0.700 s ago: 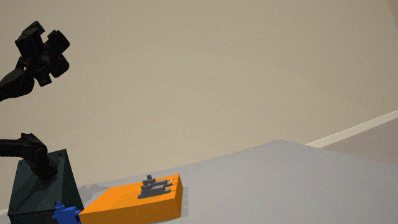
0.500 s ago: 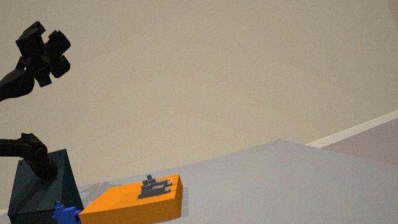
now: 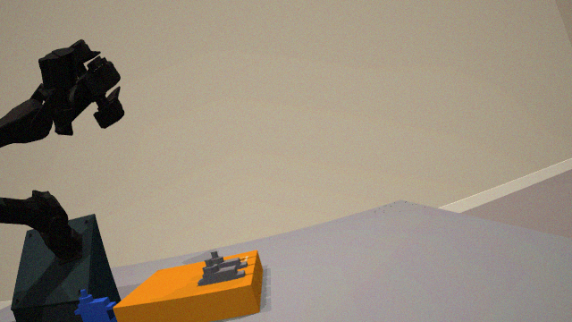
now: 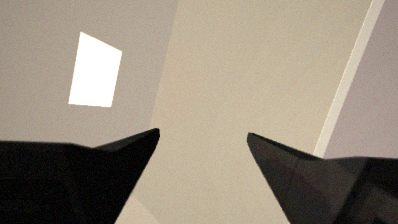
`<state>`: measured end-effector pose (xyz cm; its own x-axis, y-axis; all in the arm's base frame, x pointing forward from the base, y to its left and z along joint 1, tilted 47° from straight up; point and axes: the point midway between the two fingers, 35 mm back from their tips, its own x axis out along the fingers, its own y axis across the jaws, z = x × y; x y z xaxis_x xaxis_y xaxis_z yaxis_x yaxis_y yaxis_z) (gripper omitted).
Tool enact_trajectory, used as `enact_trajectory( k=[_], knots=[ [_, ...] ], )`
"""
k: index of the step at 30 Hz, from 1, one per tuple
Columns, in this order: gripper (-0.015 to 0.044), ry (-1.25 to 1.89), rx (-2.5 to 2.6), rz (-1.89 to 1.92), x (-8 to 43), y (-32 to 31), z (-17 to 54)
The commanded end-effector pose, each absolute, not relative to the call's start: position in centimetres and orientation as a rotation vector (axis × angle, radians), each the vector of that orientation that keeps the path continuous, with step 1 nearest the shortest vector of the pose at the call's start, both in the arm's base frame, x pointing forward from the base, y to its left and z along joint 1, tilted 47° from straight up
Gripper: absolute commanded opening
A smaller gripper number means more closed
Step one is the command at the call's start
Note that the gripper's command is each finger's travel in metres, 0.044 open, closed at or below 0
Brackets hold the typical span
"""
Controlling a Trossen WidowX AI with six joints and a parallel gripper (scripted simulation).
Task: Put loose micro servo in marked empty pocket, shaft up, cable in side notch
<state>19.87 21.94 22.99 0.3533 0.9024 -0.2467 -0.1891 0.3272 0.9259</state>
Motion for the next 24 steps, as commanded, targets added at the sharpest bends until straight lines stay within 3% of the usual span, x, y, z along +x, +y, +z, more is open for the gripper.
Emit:
enact_trajectory(
  k=[1,24],
  knots=[
    [0.0440,0.904,0.913,0.714,21.5,20.2,20.6],
    [0.0440,0.929,0.553,0.051,23.6,8.6,11.0]
  ],
)
